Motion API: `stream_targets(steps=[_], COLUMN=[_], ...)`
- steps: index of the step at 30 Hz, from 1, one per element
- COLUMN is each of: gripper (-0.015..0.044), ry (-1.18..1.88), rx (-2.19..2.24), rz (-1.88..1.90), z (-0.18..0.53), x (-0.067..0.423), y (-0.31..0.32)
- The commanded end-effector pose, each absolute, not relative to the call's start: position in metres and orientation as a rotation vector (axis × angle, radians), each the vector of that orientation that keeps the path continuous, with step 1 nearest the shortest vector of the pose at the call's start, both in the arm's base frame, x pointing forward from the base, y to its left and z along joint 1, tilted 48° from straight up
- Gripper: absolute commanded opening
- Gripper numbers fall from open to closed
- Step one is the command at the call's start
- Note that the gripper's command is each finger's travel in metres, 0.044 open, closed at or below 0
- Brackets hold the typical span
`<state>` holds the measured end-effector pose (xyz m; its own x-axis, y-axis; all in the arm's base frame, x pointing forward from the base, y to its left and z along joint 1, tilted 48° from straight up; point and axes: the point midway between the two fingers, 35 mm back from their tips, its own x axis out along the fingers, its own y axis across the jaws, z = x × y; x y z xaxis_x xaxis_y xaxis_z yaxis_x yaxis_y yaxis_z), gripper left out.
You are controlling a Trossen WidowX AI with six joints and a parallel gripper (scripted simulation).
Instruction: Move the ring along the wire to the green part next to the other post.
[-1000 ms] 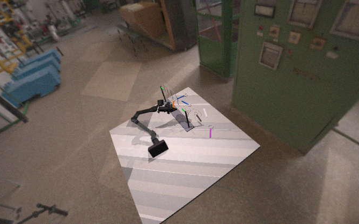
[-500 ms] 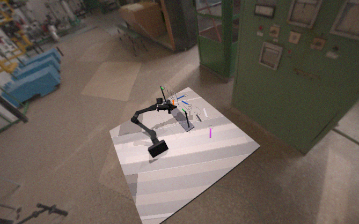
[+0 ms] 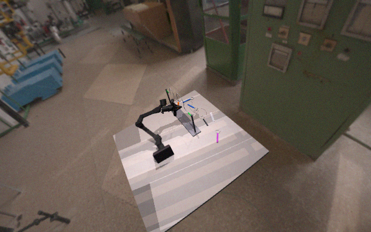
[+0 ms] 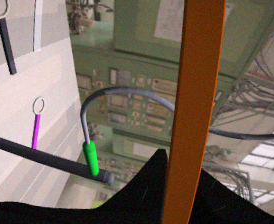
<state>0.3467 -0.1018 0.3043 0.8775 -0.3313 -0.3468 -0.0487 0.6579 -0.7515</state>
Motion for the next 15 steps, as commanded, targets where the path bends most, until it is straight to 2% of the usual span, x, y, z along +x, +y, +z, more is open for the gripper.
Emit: stream_targets(steps=[1, 15], gripper=[-0.015, -0.015], ry=[0.489, 0.488], rx=[-0.91, -1.058], rz=[-0.192, -0.237], z=[0.314, 0.342], x=[0.347, 0.345], y=[-0.109, -0.123])
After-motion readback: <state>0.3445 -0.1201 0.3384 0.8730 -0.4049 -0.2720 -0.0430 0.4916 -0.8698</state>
